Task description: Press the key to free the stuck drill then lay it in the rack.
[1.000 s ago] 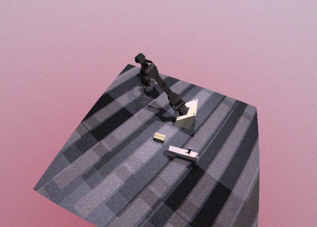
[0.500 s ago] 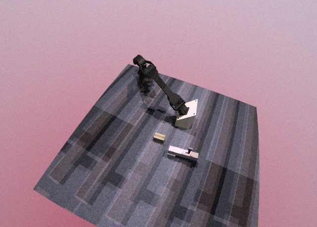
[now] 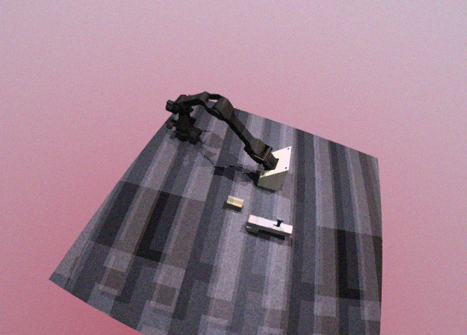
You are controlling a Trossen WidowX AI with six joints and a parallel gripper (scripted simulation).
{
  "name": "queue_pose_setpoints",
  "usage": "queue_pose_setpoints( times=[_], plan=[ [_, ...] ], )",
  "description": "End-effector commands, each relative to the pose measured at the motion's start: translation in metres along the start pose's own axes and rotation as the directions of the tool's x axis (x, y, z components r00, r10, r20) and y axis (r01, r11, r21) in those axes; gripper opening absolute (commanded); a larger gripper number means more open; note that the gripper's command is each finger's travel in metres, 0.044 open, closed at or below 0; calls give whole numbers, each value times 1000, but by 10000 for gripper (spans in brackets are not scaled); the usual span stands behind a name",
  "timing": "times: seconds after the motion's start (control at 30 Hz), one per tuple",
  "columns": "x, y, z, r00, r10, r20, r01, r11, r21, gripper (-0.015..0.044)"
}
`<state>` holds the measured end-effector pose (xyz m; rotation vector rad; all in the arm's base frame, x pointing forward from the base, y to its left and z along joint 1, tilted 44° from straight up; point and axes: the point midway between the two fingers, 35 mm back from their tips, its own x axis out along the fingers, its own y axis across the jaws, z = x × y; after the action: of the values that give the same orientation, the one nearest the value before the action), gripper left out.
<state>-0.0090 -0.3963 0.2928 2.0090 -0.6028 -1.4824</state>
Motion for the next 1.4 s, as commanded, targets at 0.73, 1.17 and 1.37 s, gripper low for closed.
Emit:
queue_pose_setpoints(
  times=[0.73,1.17,1.37],
  plan=[
    [44,-166,-335,918,-339,-204,-64,380,-923,0],
    [21,-348,-386,853,-519,46,-92,-238,-967,0],
    [-4,-439,-383,865,-461,197,-124,-579,-806,0]
  ],
)
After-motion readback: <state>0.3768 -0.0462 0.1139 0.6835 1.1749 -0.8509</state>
